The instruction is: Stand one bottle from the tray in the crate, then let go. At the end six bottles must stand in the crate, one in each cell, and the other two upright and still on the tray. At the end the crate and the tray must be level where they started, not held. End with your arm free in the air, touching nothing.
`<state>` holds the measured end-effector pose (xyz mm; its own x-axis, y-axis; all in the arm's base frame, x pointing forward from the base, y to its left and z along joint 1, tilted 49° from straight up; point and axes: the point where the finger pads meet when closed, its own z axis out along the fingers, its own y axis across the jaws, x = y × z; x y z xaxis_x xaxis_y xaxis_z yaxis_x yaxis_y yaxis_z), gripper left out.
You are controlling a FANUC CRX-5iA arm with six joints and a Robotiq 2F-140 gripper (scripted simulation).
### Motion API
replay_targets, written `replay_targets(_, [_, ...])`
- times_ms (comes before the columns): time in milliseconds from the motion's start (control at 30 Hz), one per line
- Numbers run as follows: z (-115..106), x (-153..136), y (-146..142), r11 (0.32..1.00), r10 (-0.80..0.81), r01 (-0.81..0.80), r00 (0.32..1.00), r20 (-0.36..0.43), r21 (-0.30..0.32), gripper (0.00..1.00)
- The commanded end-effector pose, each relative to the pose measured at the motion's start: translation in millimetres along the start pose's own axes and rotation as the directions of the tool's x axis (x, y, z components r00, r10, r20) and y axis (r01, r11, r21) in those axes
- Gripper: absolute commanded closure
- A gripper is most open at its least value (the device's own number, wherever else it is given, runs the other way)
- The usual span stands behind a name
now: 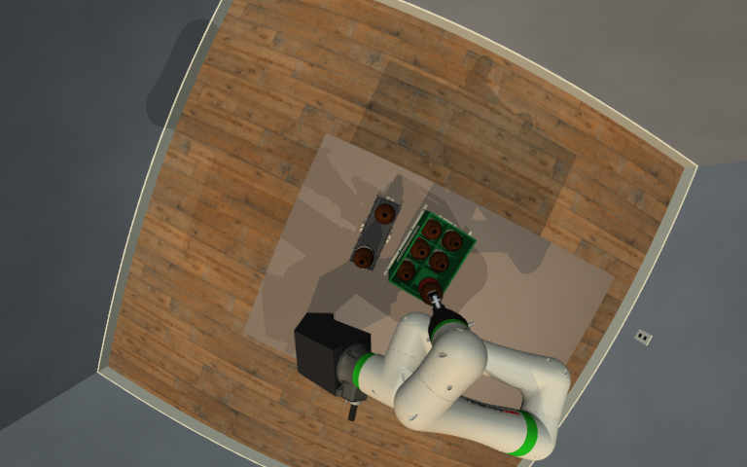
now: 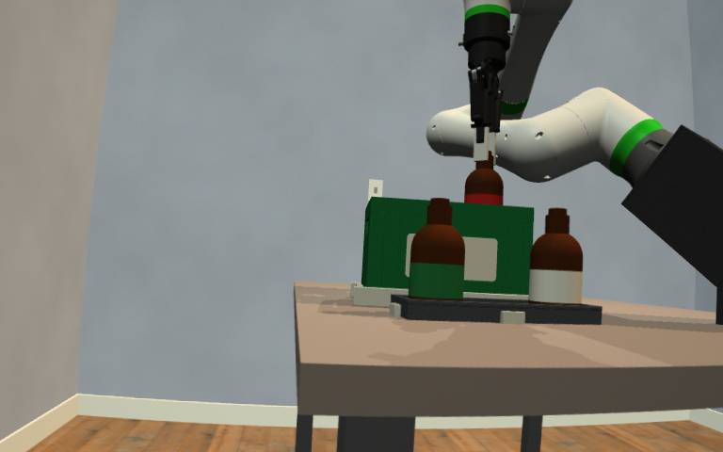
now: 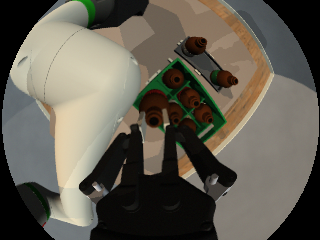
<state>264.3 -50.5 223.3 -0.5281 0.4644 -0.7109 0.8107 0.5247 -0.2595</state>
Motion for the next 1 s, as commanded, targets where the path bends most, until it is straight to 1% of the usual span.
replay_targets(0, [2,0,0,1.0,0.0,0.0,1.0,0.0,0.0,1.0])
replay_targets(767, [26,0,0,1.0,0.0,0.0,1.0,0.0,0.0,1.0])
replay_targets(967, [29,0,0,1.0,0.0,0.0,1.0,0.0,0.0,1.0])
